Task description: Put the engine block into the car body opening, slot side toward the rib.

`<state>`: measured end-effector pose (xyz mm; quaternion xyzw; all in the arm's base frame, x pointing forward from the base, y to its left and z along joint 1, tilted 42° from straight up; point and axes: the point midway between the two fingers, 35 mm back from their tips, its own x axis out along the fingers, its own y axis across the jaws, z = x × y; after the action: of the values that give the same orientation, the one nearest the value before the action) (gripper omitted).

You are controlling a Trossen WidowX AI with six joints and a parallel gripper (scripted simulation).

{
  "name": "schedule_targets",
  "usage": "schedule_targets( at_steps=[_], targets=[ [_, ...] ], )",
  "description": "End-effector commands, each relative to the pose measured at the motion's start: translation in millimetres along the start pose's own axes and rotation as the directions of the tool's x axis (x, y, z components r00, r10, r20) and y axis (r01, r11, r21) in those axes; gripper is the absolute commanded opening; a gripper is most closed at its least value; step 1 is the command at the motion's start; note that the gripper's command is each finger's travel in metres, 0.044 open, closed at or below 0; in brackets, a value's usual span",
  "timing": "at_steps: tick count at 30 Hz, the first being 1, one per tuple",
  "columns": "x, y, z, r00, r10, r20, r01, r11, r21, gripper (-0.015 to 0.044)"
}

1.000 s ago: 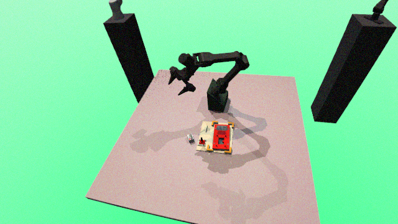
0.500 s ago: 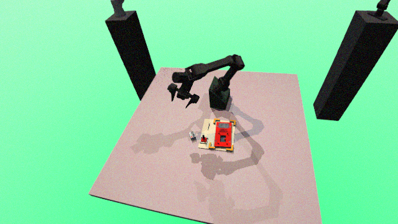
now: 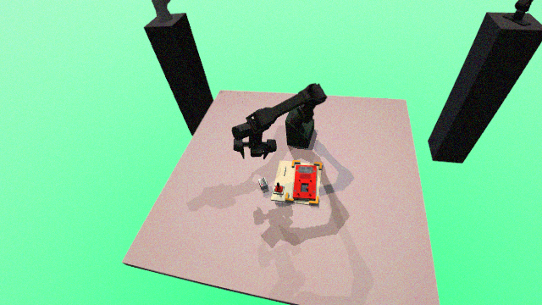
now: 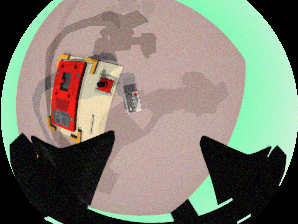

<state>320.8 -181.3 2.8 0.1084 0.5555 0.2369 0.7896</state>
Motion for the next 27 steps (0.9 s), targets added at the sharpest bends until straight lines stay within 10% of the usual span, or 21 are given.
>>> schedule_targets(
  at_steps=[1,27],
  targets=[
    [18,9,3,0.997,0.065,-0.027,-0.067,0.995,-0.074,0.044],
    [143,46,4,0.972,0.212,-0.098,-0.229,0.947,-0.227,0.044]
  ],
)
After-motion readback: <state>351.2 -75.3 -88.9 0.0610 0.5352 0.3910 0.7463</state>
